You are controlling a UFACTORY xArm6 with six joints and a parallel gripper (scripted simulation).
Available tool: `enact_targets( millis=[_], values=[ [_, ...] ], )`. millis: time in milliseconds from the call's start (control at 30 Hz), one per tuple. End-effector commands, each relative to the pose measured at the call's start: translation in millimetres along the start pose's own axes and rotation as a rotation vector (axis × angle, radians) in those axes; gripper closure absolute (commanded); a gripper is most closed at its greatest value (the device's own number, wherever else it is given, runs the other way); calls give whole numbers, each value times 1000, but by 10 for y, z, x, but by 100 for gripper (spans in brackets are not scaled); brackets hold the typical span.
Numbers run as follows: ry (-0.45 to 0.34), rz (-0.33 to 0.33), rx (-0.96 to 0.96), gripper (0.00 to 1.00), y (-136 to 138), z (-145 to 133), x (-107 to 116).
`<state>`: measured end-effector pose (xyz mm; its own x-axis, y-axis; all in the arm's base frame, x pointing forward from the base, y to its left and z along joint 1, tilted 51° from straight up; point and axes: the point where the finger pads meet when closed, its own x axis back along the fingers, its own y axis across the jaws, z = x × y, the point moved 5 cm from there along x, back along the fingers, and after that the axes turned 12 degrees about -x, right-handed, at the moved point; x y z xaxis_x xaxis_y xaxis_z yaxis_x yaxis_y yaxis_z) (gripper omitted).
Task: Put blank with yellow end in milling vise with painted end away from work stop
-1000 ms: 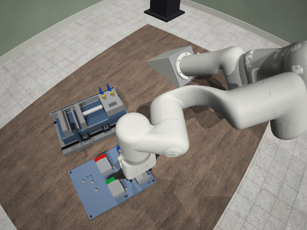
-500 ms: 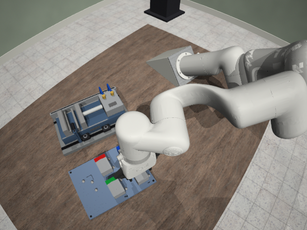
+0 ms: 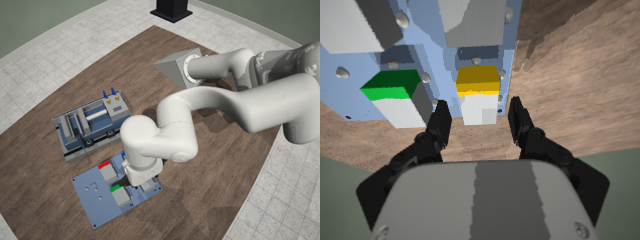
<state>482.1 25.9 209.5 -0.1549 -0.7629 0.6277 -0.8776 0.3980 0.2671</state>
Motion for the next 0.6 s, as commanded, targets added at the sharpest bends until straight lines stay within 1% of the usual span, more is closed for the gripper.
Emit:
enact_targets(
  millis=[0, 567],
  values=[
    [-1, 3, 1, 24, -6, -6, 17],
    [-1, 3, 1, 24, -6, -6, 14]
  ],
)
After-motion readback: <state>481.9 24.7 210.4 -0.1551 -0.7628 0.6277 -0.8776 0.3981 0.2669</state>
